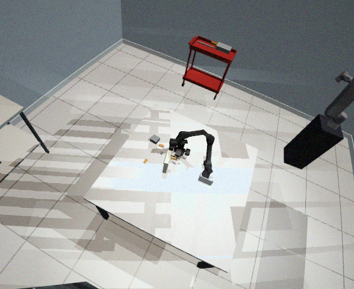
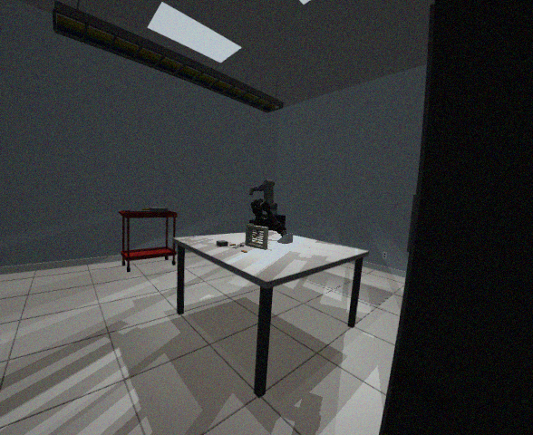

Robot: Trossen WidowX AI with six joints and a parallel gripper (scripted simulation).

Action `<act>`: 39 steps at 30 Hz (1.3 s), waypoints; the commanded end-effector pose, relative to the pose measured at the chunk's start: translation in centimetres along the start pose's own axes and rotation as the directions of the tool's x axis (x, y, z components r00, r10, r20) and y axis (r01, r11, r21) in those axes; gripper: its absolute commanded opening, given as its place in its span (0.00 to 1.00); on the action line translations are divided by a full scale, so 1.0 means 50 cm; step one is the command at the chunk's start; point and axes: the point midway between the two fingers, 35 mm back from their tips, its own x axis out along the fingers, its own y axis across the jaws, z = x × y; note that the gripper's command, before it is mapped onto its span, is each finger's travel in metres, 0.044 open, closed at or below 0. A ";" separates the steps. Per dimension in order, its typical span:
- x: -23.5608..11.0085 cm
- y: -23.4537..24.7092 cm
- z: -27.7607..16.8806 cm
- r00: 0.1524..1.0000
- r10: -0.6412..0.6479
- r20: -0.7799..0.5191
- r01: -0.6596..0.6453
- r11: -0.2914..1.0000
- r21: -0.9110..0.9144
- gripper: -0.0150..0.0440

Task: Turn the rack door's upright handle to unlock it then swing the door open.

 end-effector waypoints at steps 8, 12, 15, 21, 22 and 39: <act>0.000 0.028 0.015 1.000 0.002 0.005 -0.003 0.976 0.218 0.28; 0.000 0.039 0.021 1.000 0.002 0.005 -0.003 0.959 0.285 0.28; 0.000 0.048 0.027 1.000 0.002 0.005 -0.004 0.943 0.332 0.28; 0.000 0.067 0.039 1.000 0.002 0.005 -0.004 0.908 0.419 0.28; 0.000 0.070 0.042 1.000 0.002 0.005 -0.005 0.901 0.434 0.28; 0.000 0.118 0.089 1.000 0.003 0.007 -0.007 0.768 0.640 0.28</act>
